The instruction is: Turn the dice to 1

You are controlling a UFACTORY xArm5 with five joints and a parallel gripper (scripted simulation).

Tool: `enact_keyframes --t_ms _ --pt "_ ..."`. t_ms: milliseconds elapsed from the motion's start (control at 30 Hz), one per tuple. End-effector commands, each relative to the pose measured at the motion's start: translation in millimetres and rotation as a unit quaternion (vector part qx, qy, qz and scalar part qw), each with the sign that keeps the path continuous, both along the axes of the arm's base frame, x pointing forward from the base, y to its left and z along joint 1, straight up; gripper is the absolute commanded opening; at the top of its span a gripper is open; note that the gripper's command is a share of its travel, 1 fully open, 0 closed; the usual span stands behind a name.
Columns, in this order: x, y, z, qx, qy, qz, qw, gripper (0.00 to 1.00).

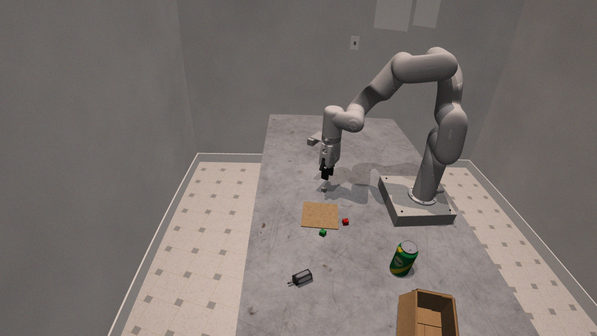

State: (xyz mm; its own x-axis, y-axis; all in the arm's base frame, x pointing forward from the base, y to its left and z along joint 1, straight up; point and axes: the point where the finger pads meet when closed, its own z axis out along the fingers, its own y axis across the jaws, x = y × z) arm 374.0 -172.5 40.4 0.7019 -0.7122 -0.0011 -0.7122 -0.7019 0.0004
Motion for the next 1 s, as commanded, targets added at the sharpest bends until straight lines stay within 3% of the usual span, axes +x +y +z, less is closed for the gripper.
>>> enact_keyframes --t_ms 0,667,967 --pt "1.2 -0.6 1.1 -0.001 -0.002 0.0 1.0 0.36" --pt "1.3 -0.4 -8.6 -0.001 -0.002 0.0 1.0 0.36" --pt "1.5 -0.2 -21.9 -0.001 -0.002 0.0 1.0 0.36"
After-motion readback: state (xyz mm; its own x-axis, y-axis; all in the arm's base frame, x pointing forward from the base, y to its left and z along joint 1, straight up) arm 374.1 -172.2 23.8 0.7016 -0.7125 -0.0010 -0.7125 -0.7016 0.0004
